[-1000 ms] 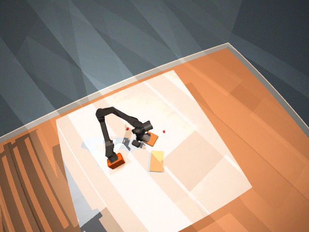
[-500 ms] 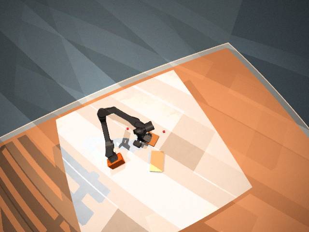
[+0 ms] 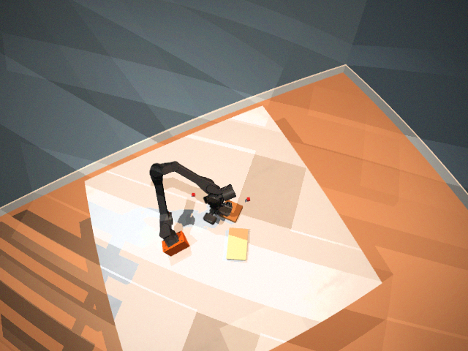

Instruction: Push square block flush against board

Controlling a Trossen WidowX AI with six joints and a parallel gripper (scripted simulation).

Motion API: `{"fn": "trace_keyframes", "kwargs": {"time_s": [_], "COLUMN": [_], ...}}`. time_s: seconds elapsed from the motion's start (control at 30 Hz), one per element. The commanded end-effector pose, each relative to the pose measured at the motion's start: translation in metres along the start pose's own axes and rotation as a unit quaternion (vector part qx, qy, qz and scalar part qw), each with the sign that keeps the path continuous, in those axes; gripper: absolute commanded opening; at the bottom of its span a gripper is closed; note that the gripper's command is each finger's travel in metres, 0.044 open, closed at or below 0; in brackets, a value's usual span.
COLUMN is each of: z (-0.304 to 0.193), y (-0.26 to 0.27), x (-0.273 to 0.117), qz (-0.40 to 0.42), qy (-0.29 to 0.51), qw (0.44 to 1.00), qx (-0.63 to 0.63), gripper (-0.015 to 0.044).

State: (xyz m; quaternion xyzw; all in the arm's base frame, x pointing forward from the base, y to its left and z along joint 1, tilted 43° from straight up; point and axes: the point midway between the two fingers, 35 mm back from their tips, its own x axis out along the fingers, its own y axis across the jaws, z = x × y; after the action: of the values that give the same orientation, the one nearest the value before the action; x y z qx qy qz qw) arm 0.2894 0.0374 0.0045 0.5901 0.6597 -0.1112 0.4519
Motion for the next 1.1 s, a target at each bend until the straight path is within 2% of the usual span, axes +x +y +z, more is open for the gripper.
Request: {"fn": "trace_keyframes", "kwargs": {"time_s": [0.0,1.07], "z": [0.005,0.028], "y": [-0.001,0.002], "x": [0.001,0.001], "qz": [-0.004,-0.004], "qy": [0.000,-0.001], "qw": [1.000,1.000], "qx": [0.001,0.000], "gripper": [0.0000,0.0000]}}
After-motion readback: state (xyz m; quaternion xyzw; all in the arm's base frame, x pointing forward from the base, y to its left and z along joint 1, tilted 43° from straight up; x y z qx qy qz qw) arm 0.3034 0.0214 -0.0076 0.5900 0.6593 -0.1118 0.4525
